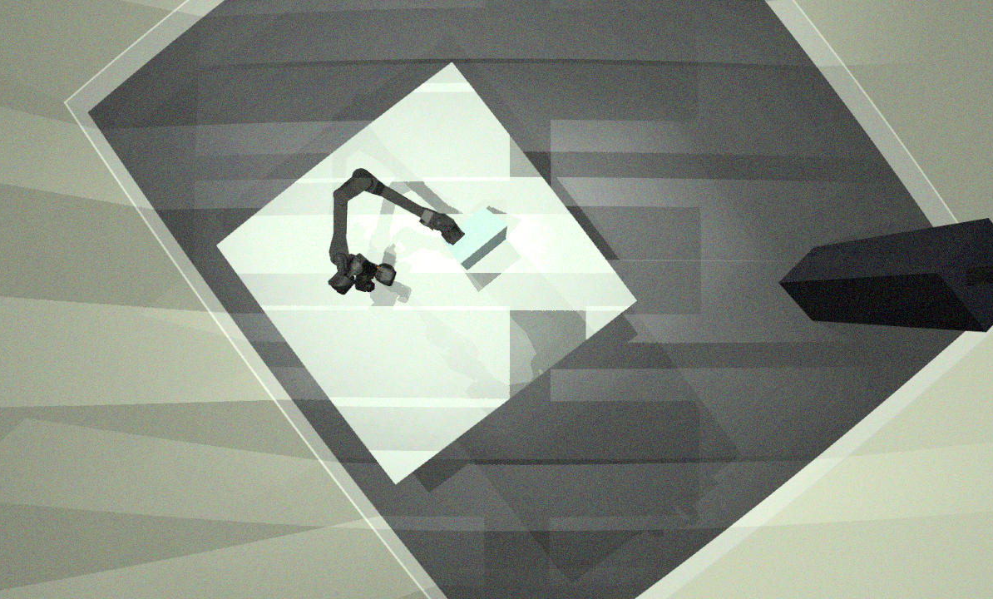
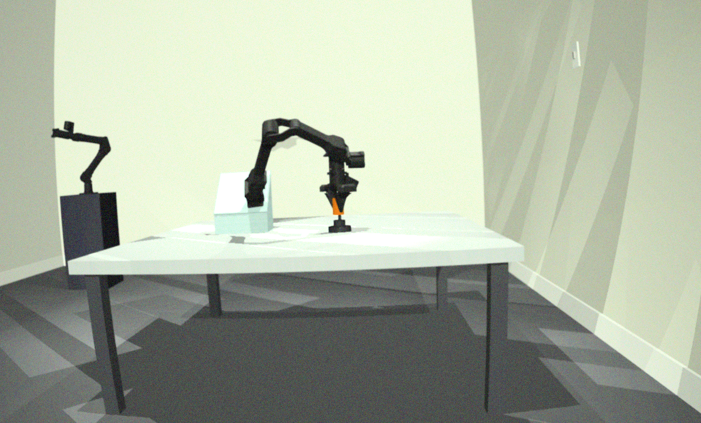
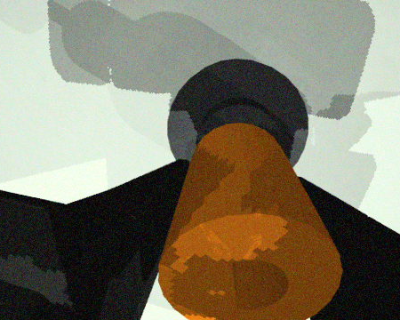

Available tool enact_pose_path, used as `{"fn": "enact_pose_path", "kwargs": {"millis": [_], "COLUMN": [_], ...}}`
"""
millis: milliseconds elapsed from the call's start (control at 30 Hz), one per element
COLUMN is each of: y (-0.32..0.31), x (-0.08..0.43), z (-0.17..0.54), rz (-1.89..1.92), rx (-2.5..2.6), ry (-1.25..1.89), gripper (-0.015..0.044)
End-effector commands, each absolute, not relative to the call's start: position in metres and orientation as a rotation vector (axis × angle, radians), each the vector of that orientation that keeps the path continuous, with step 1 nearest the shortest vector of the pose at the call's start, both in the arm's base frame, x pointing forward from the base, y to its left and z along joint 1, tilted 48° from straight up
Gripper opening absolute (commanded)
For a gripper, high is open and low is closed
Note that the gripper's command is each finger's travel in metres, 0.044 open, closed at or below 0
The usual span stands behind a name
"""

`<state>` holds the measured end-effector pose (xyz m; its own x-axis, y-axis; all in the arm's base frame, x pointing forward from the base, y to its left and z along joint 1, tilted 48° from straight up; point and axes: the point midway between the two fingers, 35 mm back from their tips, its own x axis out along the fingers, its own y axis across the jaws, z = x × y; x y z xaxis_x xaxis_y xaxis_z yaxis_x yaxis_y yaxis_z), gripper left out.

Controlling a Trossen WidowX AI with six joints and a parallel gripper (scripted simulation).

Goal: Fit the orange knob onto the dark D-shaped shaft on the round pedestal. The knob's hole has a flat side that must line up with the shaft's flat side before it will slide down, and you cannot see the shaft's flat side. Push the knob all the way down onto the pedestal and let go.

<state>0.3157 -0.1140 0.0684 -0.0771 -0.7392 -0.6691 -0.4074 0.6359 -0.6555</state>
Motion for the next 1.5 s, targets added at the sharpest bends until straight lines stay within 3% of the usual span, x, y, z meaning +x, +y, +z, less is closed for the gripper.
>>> {"fn": "enact_pose_path", "kwargs": {"millis": [0,1467], "y": [-0.1132,-0.1159], "x": [0.3191,0.3185], "z": [0.0705,0.0664], "rz": [-0.358,-0.358], "rx": [-0.945,-0.945], "ry": [1.692,1.692], "gripper": [0.0,0.0]}}
